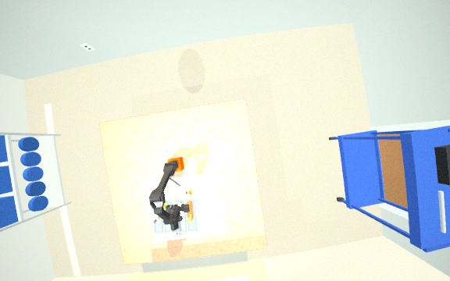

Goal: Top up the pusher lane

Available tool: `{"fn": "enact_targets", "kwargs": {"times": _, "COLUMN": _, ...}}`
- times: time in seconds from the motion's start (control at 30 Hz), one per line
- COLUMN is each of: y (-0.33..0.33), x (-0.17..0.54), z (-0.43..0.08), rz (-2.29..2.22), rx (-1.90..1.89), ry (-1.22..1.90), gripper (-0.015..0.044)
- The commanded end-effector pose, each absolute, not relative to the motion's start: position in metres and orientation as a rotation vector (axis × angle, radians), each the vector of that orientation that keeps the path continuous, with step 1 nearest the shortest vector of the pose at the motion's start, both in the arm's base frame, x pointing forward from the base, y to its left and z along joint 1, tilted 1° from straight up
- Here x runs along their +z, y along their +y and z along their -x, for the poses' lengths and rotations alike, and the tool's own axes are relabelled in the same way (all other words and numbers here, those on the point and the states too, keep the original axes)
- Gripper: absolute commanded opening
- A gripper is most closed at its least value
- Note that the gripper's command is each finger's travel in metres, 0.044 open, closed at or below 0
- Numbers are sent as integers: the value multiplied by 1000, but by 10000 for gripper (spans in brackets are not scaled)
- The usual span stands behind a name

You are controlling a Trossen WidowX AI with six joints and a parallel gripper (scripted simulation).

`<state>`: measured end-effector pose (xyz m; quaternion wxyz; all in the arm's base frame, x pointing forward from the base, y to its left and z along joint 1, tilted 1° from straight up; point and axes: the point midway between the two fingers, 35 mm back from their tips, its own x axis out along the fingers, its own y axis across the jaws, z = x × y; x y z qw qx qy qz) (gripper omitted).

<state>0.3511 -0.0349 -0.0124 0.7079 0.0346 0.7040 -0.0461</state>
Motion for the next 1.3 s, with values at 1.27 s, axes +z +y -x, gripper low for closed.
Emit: {"fn": "enact_targets", "kwargs": {"times": 1.27, "y": -34, "x": -12, "z": -347, "rz": -77, "rx": -100, "ry": 1550, "gripper": 0}}
